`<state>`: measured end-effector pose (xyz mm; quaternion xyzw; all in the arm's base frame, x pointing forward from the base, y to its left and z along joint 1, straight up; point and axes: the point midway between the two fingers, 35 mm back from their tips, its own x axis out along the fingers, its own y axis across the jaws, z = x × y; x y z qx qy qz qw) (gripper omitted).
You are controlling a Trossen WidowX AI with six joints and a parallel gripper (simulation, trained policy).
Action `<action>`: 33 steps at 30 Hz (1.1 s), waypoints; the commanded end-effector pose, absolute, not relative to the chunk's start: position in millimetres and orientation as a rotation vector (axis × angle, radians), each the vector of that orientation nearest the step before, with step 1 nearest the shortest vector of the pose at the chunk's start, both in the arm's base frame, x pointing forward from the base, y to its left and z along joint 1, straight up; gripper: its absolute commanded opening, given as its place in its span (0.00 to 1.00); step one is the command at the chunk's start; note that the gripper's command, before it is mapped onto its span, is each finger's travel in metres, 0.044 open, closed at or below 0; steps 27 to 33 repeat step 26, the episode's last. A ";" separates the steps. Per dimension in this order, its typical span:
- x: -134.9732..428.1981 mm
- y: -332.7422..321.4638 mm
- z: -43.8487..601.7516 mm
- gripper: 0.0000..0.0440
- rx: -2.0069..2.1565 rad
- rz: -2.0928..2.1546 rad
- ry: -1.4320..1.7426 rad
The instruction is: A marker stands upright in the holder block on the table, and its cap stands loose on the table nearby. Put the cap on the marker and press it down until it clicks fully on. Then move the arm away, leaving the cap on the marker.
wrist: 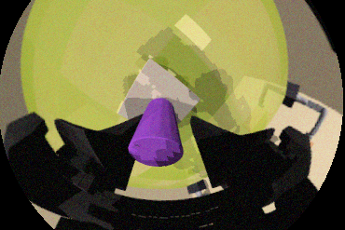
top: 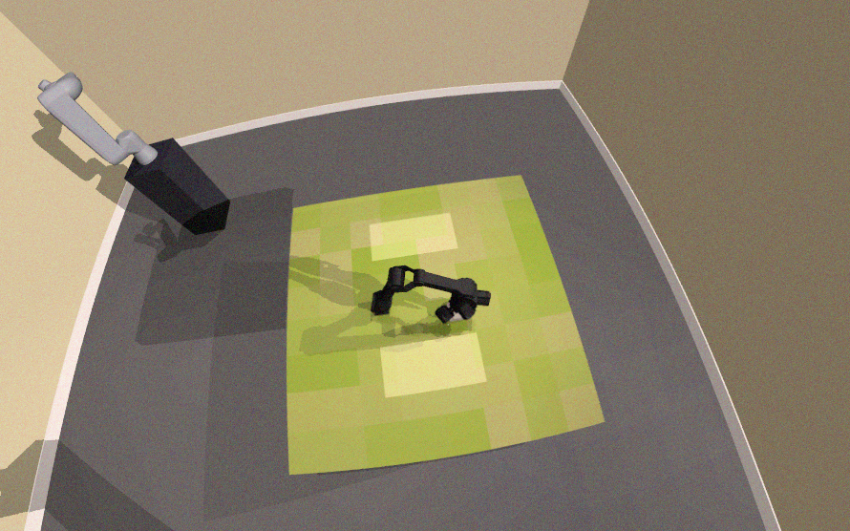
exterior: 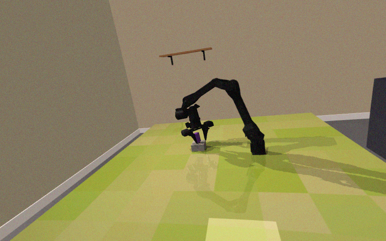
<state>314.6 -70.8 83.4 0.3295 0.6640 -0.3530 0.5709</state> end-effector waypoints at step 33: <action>312.1 -70.3 146.1 1.00 0.782 -0.752 1.418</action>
